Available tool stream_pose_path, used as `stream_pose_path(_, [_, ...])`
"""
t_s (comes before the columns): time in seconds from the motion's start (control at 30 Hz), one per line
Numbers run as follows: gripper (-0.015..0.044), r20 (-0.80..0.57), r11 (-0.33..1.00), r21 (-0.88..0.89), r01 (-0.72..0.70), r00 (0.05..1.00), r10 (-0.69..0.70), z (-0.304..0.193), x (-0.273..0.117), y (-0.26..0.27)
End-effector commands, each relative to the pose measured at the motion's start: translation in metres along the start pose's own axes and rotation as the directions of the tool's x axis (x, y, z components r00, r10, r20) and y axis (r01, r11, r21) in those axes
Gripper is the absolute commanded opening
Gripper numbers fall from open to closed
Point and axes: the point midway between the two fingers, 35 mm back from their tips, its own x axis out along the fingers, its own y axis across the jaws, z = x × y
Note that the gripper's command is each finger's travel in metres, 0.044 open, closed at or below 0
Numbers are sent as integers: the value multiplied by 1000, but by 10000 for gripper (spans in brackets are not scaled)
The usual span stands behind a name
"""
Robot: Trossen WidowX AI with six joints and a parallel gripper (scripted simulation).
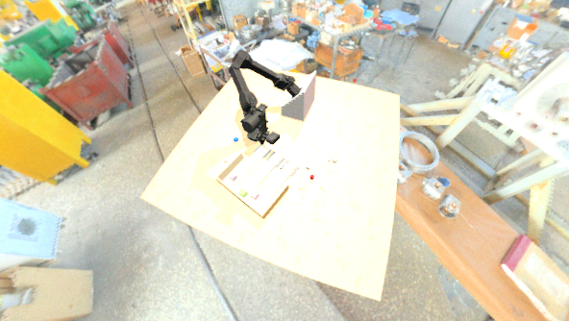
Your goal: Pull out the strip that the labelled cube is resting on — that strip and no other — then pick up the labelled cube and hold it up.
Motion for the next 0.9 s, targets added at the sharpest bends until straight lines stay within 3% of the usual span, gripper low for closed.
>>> stream_pose_path(0.0, [0, -180, 997, 64, 42, 983, -30, -4, 17, -25])
stream_pose_path(0.87, [0, -181, 997, 64, 40, 983, -28, -8, 47, -25])
